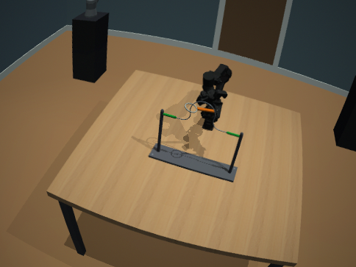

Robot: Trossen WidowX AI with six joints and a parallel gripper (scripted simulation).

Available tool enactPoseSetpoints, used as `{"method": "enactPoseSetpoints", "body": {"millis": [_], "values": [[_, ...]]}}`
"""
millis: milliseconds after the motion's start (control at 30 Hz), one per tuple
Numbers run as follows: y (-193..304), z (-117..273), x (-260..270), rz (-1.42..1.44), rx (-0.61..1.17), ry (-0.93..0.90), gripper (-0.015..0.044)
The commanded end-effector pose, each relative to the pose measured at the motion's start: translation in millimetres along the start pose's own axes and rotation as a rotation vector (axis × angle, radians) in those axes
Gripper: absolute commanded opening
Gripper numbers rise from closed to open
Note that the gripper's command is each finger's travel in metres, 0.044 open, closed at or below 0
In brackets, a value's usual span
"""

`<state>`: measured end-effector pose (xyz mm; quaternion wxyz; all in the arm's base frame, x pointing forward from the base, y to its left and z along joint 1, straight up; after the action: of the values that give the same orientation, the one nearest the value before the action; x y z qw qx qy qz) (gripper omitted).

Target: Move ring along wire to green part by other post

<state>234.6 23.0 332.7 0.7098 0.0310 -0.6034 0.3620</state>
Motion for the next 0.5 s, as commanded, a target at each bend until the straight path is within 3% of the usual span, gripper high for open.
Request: {"method": "enactPoseSetpoints", "body": {"millis": [0,467], "values": [[-1.2,0.8,2.2,0.041,-0.007,0.018,-0.015],[-0.1,0.0,-1.3,0.142,-0.008,0.091,-0.015]]}}
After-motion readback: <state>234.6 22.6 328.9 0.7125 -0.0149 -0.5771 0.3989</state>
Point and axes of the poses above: the point midway between the two fingers, 35 mm back from their tips, its own z axis back along the fingers, its own x axis across the jaws, y = z × x, the point moved 5 cm from there along z, back along the fingers, and after that the axes turned 11 degrees about z, right-handed, at the moved point
